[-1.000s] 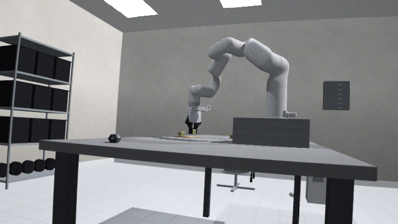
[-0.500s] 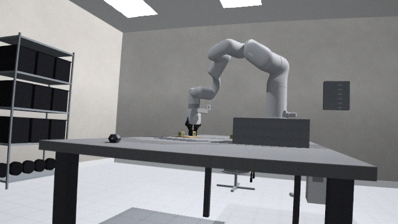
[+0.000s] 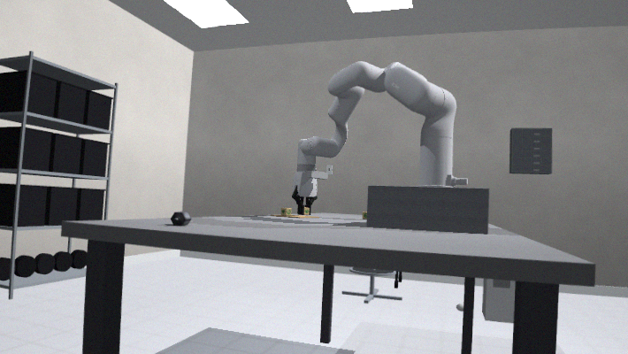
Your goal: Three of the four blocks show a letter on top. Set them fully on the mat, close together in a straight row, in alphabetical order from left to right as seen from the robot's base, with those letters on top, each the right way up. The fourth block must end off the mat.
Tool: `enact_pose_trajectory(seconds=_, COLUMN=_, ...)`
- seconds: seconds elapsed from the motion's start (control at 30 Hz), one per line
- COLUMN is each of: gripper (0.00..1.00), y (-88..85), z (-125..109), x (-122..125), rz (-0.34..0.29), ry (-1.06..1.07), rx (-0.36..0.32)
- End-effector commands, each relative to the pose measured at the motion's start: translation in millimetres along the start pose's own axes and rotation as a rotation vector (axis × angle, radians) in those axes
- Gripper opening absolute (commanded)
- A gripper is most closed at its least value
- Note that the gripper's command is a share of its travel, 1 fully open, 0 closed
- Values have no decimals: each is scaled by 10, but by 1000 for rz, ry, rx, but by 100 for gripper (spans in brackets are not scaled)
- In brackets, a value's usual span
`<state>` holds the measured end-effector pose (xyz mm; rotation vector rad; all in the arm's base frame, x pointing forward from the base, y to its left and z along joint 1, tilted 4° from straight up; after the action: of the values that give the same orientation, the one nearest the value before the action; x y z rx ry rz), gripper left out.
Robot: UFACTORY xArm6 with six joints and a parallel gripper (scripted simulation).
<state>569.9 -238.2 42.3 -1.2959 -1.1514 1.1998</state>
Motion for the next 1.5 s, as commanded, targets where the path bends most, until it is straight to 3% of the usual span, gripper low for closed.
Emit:
enact_pose_trajectory(seconds=0.0, gripper=28, y=-21, z=-13, x=-5, rz=1, ry=0, rx=-4)
enact_pose_trajectory(seconds=1.47, gripper=28, y=19, z=-13, x=-5, rz=1, ry=0, rx=-4)
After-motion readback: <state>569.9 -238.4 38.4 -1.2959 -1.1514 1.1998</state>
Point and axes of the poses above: the point where the finger pads meet when closed, its own y axis out along the fingers, its own x axis across the jaws, z = x × y, the point moved 10 cm from there along -y, back along the fingers, and after that the axes turned 15 degrees about -y, right-handed, at the moved point
